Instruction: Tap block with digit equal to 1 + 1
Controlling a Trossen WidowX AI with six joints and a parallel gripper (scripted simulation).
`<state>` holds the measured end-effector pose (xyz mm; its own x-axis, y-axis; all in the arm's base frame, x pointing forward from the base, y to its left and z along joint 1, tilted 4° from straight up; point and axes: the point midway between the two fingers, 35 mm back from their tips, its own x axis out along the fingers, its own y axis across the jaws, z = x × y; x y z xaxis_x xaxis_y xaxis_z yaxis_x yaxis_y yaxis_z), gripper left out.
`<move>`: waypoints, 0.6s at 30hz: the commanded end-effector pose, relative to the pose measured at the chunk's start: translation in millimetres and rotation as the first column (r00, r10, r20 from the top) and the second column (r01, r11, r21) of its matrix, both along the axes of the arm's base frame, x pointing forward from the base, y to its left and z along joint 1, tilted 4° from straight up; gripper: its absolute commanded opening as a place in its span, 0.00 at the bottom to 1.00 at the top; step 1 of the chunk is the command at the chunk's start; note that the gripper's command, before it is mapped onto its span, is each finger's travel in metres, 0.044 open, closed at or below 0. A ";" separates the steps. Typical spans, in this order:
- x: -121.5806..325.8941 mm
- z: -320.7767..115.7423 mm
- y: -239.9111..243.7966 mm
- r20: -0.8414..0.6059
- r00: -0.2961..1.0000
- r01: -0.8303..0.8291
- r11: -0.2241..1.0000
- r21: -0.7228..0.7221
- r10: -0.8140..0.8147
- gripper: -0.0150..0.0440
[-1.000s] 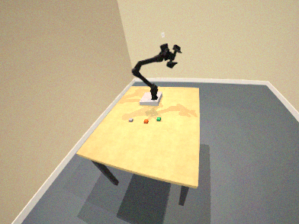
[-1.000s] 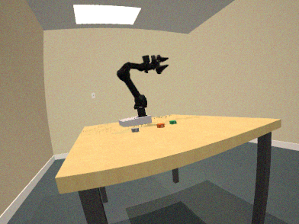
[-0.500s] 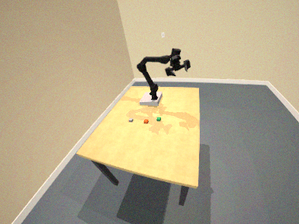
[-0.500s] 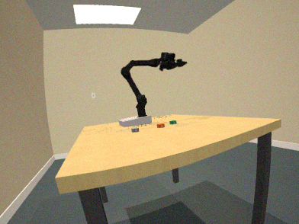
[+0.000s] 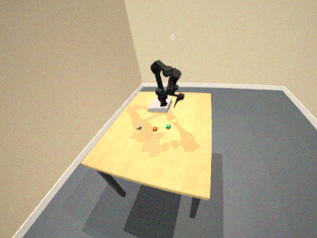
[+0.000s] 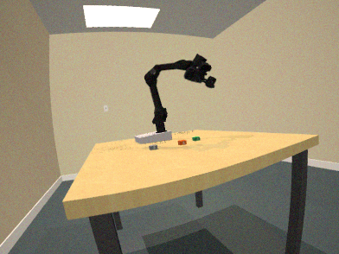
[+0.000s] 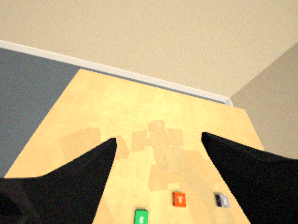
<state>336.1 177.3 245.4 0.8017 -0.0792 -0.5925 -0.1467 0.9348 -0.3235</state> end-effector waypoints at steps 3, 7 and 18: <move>32.8 -39.9 -89.2 -0.245 0.963 0.087 0.989 -0.122 -0.115 0.93; 37.1 -63.8 -150.4 -0.403 0.897 0.134 0.980 -0.148 -0.183 0.93; -9.1 -113.4 -297.4 -0.743 0.632 0.299 0.954 -0.027 -0.219 0.93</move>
